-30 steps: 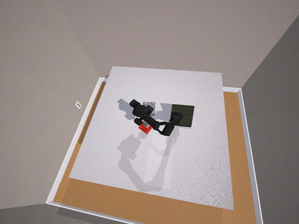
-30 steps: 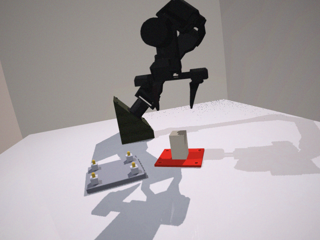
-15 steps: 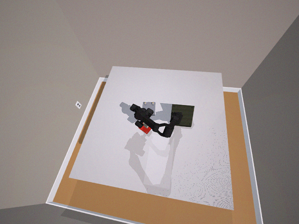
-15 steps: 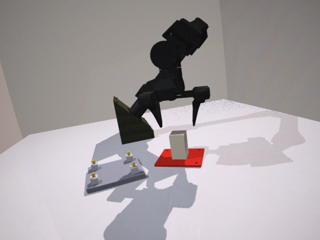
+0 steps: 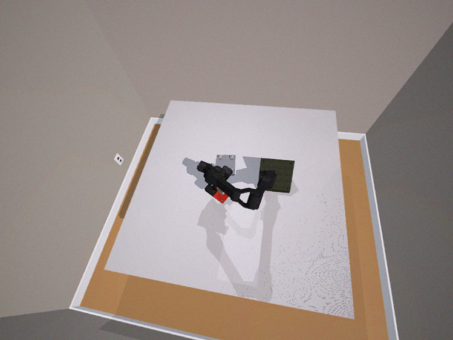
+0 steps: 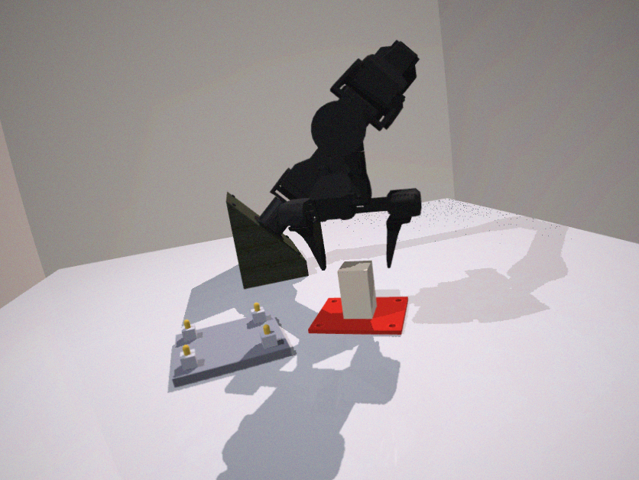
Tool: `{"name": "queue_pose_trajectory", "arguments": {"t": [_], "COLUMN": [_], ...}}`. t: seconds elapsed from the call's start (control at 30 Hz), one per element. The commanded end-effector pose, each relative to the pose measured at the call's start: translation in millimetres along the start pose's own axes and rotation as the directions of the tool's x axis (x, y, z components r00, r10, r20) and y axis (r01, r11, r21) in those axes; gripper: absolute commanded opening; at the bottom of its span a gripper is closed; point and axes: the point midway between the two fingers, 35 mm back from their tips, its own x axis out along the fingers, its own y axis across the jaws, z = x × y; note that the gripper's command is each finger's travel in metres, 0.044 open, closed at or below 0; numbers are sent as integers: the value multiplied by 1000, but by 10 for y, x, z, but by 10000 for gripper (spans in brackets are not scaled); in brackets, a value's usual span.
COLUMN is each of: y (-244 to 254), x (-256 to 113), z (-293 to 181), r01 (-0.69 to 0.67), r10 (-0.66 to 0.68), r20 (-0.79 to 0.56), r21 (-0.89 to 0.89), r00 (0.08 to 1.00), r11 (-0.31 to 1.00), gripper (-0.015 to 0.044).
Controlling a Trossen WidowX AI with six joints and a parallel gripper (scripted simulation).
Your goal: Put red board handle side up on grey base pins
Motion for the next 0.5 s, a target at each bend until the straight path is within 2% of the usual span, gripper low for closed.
{"name": "queue_pose_trajectory", "arguments": {"t": [0.0, 0.47], "y": [-14, -14], "x": [87, 309], "z": [-24, -34], "r01": [-1, -3], "r10": [1, 3], "r20": [-11, -12], "r21": [11, 11], "r00": [1000, 1000], "r11": [1000, 1000], "gripper": [440, 440]}}
